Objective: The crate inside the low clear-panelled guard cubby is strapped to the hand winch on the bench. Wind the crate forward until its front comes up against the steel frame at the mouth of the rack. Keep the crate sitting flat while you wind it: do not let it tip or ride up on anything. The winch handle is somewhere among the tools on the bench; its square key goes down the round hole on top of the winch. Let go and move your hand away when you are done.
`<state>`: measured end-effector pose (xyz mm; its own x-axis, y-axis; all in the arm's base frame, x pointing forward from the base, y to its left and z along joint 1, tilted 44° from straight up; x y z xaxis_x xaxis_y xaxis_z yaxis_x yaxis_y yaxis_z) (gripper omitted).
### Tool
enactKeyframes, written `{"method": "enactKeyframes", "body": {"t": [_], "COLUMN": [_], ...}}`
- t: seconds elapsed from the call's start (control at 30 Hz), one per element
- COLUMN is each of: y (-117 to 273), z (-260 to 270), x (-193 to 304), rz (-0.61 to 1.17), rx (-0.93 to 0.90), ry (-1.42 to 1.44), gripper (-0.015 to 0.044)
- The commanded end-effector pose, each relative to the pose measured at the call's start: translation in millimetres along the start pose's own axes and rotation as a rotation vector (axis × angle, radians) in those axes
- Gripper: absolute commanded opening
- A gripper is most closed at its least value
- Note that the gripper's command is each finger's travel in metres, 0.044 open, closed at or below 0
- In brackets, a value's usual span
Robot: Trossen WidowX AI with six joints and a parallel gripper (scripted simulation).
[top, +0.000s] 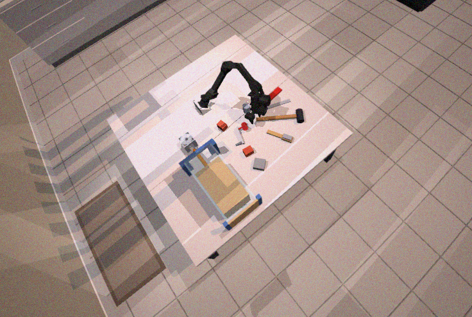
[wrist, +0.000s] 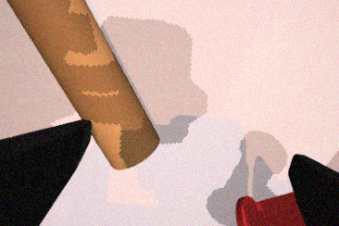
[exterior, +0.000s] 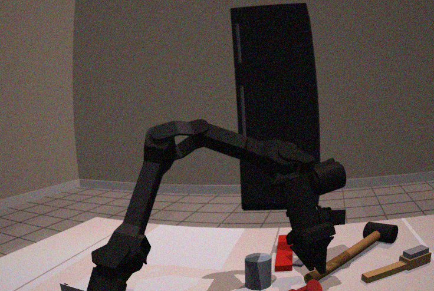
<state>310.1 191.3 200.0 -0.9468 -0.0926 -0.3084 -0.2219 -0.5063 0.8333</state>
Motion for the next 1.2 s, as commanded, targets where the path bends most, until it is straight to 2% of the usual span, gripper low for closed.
{"method": "enactKeyframes", "body": {"t": [0.0, 0.23, 0.5, 0.8, 1.17], "y": [-10.3, -17.2, -18.1, -67.4, -76.0], "z": [-57.2, -159.1, -162.3, -175.3, -173.3], "x": [-9.1, -5.1, -4.8, -2.0, 0.2], "rz": [0.136, 0.339, 0.343, 0.342, 0.342], "rx": [-0.023, -0.175, -0.182, -0.183, -0.183], "ry": [-0.192, -0.626, -0.64, -0.639, -0.639], "gripper": [0.044, 0.044, 0.044, 0.044, 0.044]}}
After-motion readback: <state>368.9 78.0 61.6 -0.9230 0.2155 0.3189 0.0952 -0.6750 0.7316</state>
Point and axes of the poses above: the point midway between the two fingers, 35 mm back from their tips, its own y axis back along the fingers, its own z axis across the jaws, x = y × z, the point moved 2 cm from there along y, back along the fingers, and after that the axes turned 13 degrees about -y, right-handed, at the moved point
